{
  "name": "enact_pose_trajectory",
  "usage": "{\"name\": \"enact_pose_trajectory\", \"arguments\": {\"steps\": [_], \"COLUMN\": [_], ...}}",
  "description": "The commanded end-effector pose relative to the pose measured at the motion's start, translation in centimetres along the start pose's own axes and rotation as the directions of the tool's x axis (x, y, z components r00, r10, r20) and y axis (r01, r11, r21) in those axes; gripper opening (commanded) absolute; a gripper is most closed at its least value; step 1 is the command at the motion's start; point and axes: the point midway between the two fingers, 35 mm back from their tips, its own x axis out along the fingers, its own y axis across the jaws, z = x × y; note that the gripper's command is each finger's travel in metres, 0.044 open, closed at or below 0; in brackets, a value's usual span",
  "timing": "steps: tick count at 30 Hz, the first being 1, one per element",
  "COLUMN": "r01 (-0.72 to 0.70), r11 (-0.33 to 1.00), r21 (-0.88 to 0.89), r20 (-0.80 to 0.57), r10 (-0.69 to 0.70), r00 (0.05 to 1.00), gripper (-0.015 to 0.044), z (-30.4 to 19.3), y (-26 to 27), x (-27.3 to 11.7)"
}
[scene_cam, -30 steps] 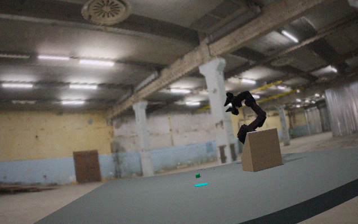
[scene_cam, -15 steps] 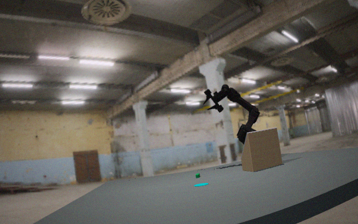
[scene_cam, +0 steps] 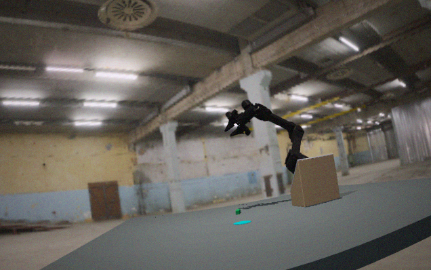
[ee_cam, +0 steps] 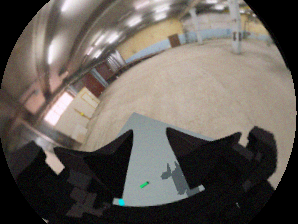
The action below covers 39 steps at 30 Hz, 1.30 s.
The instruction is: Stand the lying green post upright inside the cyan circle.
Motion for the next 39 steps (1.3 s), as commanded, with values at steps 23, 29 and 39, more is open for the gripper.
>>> {"name": "enact_pose_trajectory", "arguments": {"steps": [23,29,39], "r01": [-0.402,-0.539,-0.733], "r11": [0.436,0.207,-0.162], "r21": [-0.805,-0.817,-0.66], "r20": [-0.475,-0.569,-0.688], "r10": [-0.068,-0.129,-0.262], "r00": [0.877,0.812,0.677], "gripper": [0.0233,0.0233,0.0233], "z": [-18.9,-23.9,-32.0], "y": [12.4,13.4,13.5], "x": [7.8,8.3,8.1]}}
